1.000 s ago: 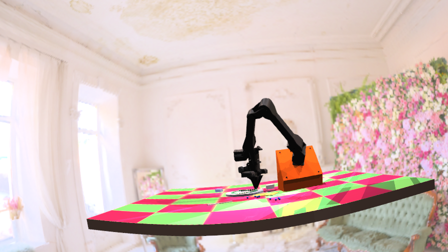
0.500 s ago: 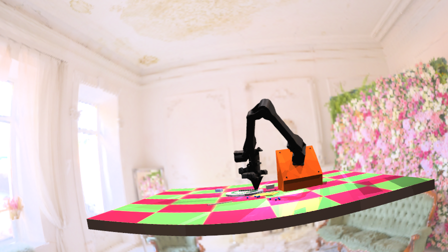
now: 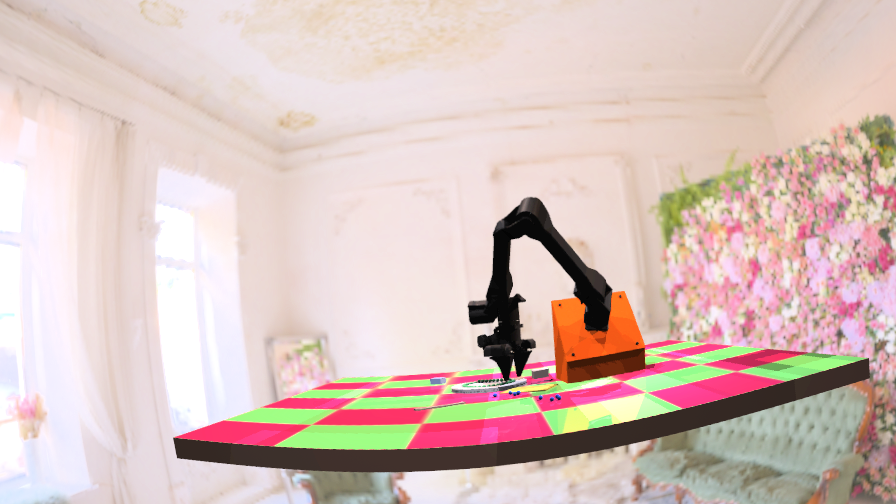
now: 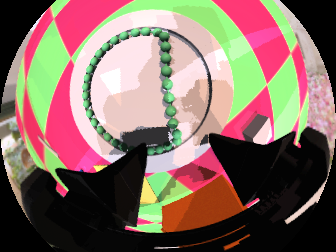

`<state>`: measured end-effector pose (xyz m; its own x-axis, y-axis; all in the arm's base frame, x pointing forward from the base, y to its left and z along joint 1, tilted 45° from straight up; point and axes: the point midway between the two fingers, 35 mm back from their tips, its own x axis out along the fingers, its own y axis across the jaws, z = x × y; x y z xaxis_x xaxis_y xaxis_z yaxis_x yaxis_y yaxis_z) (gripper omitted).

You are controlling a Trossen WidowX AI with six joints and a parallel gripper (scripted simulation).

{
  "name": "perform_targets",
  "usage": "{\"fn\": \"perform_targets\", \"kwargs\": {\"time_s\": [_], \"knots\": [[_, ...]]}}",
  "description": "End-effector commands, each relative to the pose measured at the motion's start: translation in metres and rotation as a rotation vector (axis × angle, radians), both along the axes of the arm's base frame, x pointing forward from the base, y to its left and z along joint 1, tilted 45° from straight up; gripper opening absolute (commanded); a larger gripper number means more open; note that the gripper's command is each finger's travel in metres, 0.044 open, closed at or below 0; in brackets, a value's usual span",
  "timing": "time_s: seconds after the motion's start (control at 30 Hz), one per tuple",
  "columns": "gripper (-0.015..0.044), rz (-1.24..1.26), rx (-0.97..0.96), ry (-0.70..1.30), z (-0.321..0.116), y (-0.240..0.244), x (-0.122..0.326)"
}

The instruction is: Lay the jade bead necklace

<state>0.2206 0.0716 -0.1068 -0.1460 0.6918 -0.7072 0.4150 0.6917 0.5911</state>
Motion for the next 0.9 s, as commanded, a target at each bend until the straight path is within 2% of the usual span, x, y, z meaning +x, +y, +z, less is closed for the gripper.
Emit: {"fn": "perform_targets", "kwargs": {"time_s": [0.0, 0.7, 0.87], "knots": [[0.0440, 0.000, 0.000, 0.000, 0.000, 0.000, 0.000], [0.0440, 0.001, 0.000, 0.004, 0.003, -0.003, 0.001], [0.0309, 0.041, 0.007, -0.037, -0.002, -0.012, 0.026]]}}
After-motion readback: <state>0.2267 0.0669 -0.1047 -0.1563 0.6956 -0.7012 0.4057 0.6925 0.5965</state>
